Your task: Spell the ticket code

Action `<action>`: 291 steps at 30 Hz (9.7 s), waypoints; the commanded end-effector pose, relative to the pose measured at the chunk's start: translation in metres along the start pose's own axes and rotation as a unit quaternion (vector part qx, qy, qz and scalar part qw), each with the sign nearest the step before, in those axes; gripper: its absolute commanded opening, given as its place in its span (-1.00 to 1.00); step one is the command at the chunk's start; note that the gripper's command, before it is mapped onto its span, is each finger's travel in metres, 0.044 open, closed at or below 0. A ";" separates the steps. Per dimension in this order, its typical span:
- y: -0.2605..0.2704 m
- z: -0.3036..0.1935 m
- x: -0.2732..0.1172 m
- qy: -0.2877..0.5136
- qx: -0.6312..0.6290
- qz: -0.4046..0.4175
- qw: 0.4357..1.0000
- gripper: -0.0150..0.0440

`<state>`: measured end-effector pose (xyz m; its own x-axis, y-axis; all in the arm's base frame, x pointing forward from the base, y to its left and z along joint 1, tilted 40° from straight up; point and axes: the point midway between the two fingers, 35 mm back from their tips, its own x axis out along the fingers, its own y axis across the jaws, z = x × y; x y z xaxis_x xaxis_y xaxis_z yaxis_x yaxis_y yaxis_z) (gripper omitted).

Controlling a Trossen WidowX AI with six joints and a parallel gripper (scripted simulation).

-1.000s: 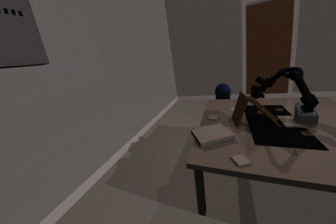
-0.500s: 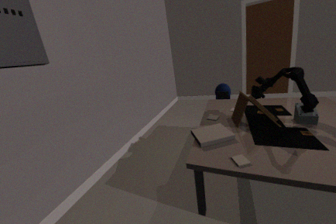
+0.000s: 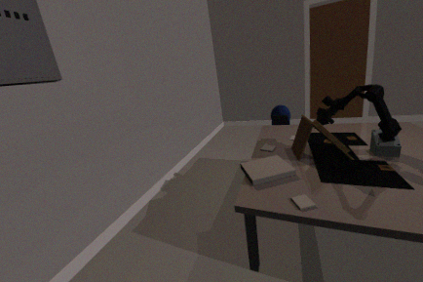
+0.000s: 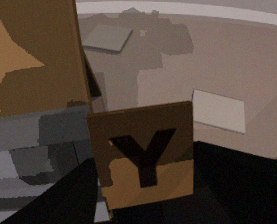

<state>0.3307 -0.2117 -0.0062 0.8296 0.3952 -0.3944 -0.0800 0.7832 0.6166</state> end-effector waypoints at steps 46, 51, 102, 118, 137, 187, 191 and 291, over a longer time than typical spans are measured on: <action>0.025 0.001 0.000 -0.001 -0.001 -0.002 1.000 -0.49; 0.028 0.001 0.000 -0.001 -0.001 -0.002 1.000 -0.49; 0.051 -0.001 0.001 -0.001 0.000 -0.002 1.000 -0.49; 0.060 0.000 0.000 -0.001 0.000 -0.001 1.000 -0.49; 0.063 -0.001 0.000 0.000 0.001 0.000 1.000 0.31; 0.061 -0.006 -0.033 0.000 0.000 -0.002 1.000 0.51; 0.061 -0.006 -0.035 0.000 0.000 -0.002 1.000 0.51; 0.030 0.022 -0.012 0.340 -0.002 -0.002 0.941 -0.49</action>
<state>0.3284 -0.2040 0.0336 0.2855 0.6061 -0.7423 -0.0834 0.7874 0.6108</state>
